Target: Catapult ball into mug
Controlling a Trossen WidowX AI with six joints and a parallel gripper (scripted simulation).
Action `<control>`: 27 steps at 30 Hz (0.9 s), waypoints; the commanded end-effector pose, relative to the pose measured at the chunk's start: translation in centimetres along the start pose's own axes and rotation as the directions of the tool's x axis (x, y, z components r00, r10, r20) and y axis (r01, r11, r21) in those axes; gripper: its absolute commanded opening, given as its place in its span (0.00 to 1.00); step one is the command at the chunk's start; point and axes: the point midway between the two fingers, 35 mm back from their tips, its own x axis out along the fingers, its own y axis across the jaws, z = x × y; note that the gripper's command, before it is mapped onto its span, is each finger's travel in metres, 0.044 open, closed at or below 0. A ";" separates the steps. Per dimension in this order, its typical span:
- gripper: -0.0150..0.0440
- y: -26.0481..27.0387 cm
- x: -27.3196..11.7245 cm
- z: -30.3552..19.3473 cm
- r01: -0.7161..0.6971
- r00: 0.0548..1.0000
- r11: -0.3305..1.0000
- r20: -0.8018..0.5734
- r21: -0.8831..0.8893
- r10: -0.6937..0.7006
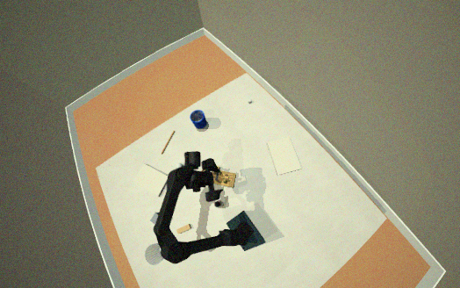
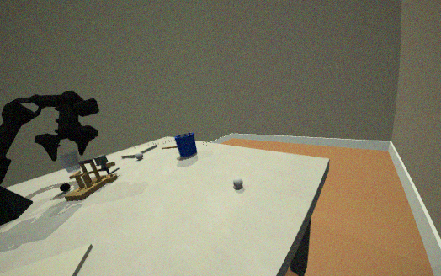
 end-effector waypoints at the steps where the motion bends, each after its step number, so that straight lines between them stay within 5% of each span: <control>1: 1.00 -0.6 0.6 -0.7 -0.023 0.995 0.997 0.100 0.080 0.015; 15: 1.00 -2.3 2.1 -3.8 -0.134 0.893 0.933 0.449 0.333 -0.032; 27: 1.00 -2.6 6.2 -1.6 -0.141 0.884 0.929 0.466 0.343 -0.038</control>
